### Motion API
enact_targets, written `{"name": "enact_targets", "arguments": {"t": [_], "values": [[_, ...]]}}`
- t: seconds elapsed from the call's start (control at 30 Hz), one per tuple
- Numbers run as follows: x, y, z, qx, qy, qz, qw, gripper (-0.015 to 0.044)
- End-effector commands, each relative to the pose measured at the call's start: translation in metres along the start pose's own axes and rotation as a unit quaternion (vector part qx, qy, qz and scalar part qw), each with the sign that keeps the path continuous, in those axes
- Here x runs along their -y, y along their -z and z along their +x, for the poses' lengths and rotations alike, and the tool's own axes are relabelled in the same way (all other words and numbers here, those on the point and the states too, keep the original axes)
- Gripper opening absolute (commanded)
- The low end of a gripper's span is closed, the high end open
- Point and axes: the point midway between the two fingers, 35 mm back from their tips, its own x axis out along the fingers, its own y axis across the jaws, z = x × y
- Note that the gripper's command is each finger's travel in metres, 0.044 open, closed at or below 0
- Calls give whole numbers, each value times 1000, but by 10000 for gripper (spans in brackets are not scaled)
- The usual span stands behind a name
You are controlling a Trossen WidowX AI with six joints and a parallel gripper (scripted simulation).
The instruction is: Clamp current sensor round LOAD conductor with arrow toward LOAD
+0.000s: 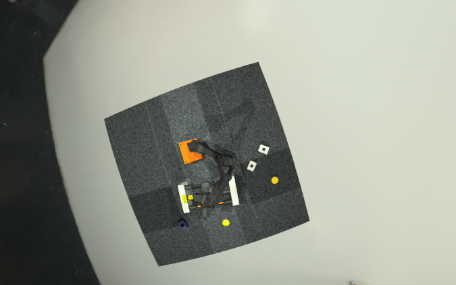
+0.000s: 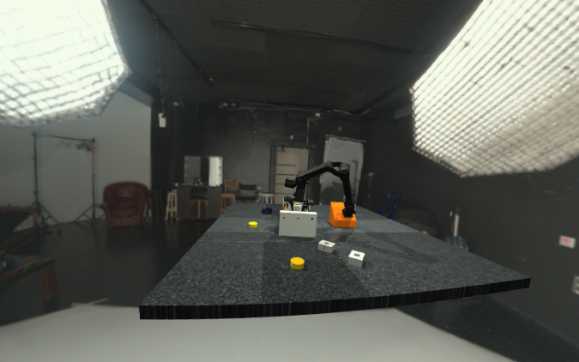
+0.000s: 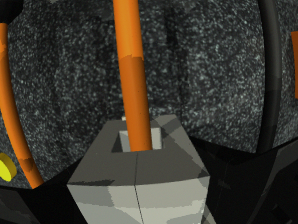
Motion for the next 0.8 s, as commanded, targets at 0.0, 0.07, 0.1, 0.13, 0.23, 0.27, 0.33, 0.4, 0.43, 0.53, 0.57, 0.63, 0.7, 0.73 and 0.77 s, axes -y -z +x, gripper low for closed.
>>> {"name": "enact_targets", "arguments": {"t": [0.0, 0.07, 0.1, 0.13, 0.23, 0.27, 0.33, 0.4, 0.43, 0.53, 0.57, 0.63, 0.7, 0.73, 0.77], "values": [[0, 0, 0, 0, 0, 0, 1000, 170], [0, 0, 0, 0, 0, 0, 1000, 156], [0, 0, 0, 0, 0, 0, 1000, 150], [0, 0, 0, 0, 0, 0, 1000, 143], [0, 0, 0, 0, 0, 0, 1000, 123], [0, 0, 0, 0, 0, 0, 1000, 116], [0, 0, 0, 0, 0, 0, 1000, 103], [0, 0, 0, 0, -6, 0, 1000, 51], [0, 0, -1, 0, -12, 0, 1000, 24], [-1, 0, -3, -1, -37, 1, 999, 0], [-2, 0, -1, 1, -20, -3, 1000, 0], [-2, 0, -1, 1, -20, -3, 1000, 0], [-2, 0, -1, 1, -20, -3, 1000, 0], [-2, 0, -1, 1, -20, -3, 1000, 0], [-2, 0, -1, 1, -20, -3, 1000, 0]]}}
